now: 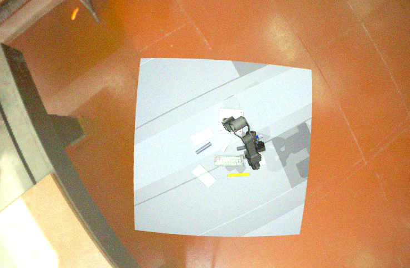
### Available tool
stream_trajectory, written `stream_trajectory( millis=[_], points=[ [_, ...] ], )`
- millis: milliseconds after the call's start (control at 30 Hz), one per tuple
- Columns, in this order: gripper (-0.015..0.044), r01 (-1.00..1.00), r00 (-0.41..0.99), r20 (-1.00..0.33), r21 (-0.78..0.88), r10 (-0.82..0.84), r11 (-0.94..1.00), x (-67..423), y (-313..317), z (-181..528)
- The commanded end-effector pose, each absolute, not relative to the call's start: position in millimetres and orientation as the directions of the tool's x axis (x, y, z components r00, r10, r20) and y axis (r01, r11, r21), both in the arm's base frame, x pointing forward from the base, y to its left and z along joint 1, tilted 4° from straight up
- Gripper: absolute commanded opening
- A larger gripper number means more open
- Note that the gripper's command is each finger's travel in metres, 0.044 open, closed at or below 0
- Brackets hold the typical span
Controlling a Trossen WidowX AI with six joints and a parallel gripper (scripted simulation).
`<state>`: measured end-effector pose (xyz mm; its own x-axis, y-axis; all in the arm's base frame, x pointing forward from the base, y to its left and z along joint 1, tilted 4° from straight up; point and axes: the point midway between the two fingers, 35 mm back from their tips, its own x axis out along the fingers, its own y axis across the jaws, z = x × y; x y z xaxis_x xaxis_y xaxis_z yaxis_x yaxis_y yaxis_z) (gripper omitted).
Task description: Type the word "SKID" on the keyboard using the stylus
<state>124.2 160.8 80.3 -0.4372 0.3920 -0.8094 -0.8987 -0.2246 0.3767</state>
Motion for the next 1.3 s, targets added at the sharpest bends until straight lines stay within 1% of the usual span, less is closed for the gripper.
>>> stream_trajectory(
  millis=[0,133,300,500,667,833,967,1267],
  points=[
    [0.0000,-0.890,-0.434,-0.792,0.452,0.429,-0.064,132,158,83],
    [0.0000,-0.844,-0.424,-0.775,0.526,0.469,0.105,140,154,86],
    [0.0000,-0.738,-0.401,-0.750,0.605,0.525,0.300,153,145,89],
    [0.0000,-0.544,-0.365,-0.720,0.679,0.590,0.492,167,134,93],
    [0.0000,-0.343,-0.331,-0.695,0.719,0.639,0.605,177,125,96],
    [0.0000,-0.121,-0.291,-0.671,0.733,0.682,0.669,186,116,100],
    [0.0000,0.063,-0.257,-0.651,0.726,0.714,0.684,193,109,103],
    [0.0000,0.459,-0.177,-0.605,0.647,0.776,0.609,208,93,110]
  ],
)
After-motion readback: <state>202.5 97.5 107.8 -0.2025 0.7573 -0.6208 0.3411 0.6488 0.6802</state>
